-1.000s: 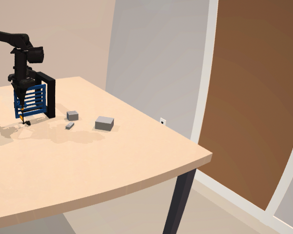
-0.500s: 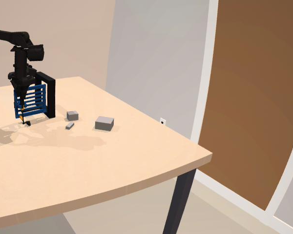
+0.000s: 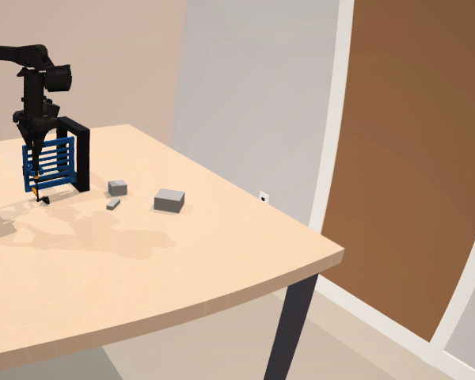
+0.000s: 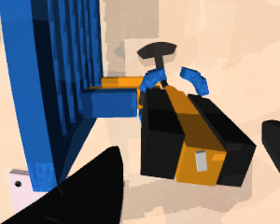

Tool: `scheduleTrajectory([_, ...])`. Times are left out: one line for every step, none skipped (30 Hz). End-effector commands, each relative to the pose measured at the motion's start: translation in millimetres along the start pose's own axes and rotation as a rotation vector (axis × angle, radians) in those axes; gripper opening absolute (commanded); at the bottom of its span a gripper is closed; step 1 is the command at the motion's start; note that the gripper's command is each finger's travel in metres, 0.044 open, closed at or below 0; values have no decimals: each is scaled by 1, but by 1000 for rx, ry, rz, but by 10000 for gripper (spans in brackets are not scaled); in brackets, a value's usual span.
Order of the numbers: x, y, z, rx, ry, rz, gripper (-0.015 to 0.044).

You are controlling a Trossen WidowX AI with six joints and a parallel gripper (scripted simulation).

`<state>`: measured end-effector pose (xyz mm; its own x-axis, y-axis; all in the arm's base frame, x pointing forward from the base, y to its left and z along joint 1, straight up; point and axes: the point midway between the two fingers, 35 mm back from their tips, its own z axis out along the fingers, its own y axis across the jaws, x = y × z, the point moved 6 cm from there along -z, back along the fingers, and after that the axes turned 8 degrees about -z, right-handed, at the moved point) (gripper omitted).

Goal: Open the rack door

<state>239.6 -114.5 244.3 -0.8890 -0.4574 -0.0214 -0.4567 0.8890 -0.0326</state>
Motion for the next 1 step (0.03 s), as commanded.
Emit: scheduleTrajectory([0, 0, -7, 5, -6, -5, 297])
